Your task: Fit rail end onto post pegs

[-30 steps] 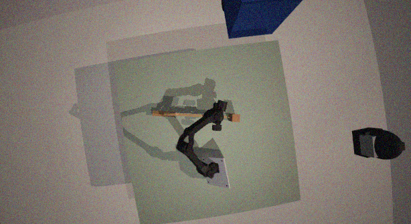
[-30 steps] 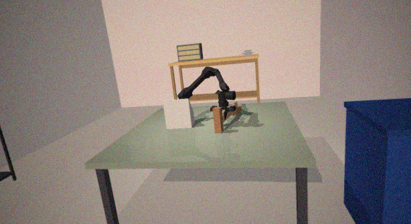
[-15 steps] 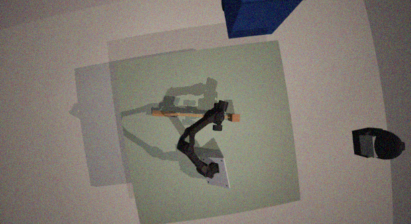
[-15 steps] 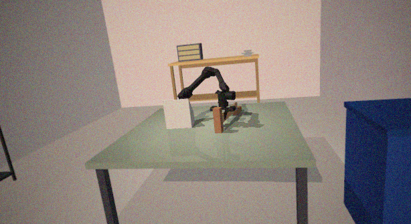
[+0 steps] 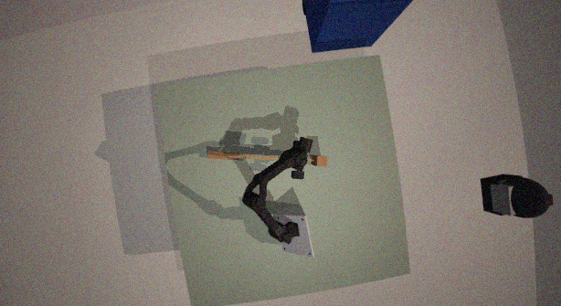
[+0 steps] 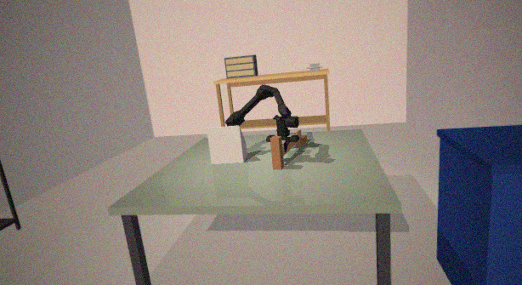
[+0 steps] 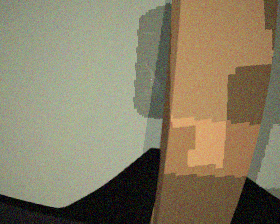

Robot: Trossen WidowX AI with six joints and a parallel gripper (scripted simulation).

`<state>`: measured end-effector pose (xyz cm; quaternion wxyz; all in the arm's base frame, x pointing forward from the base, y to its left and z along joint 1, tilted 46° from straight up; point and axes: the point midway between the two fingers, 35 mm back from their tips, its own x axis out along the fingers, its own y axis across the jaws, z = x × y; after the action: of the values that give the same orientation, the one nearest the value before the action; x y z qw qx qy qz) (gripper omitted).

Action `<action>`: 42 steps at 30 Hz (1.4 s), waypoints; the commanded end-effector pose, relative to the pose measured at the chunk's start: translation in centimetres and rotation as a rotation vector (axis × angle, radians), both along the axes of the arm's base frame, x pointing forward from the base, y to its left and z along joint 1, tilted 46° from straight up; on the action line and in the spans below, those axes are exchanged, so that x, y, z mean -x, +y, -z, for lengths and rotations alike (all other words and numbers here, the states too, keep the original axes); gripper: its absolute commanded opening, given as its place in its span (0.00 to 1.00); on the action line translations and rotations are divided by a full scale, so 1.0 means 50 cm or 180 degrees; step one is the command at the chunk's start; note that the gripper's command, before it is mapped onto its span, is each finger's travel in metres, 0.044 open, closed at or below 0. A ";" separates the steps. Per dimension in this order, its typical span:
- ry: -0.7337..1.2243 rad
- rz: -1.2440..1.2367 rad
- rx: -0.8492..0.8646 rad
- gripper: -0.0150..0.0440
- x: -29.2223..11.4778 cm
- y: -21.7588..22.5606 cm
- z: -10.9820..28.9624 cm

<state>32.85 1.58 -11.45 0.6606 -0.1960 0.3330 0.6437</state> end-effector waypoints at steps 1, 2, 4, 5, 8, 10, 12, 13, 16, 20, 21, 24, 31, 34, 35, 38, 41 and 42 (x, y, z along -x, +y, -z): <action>-0.0031 0.0013 0.0017 0.25 -0.004 -0.009 0.002; -0.0031 0.0013 0.0017 0.25 -0.004 -0.009 0.002; -0.0031 0.0013 0.0017 0.25 -0.004 -0.010 0.003; -0.0031 0.0013 0.0017 0.25 -0.004 -0.011 0.003; -0.0031 0.0013 0.0018 0.25 -0.004 -0.012 0.004; -0.0031 0.0013 0.0018 0.25 -0.004 -0.013 0.005; -0.0031 0.0013 0.0018 0.25 -0.004 -0.015 0.005; -0.0031 0.0013 0.0018 0.25 -0.004 -0.015 0.006; -0.0031 0.0013 0.0018 0.25 -0.003 -0.017 0.006; -0.0031 0.0013 0.0019 0.25 -0.003 -0.019 0.007; -0.0031 0.0013 0.0019 0.25 -0.003 -0.020 0.008; -0.0032 0.0013 0.0019 0.25 -0.003 -0.021 0.008; -0.0032 0.0013 0.0019 0.25 -0.003 -0.023 0.008; -0.0032 0.0013 0.0019 0.25 -0.003 -0.022 0.007; -0.0032 0.0013 0.0019 0.25 -0.003 -0.021 0.007; -0.0031 0.0013 0.0019 0.25 -0.004 -0.020 0.005; -0.0031 0.0013 0.0018 0.25 -0.004 -0.019 0.004; -0.0031 0.0013 0.0018 0.25 -0.004 -0.018 0.003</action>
<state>32.87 1.12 -11.74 0.6604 -0.1969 0.3303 0.6450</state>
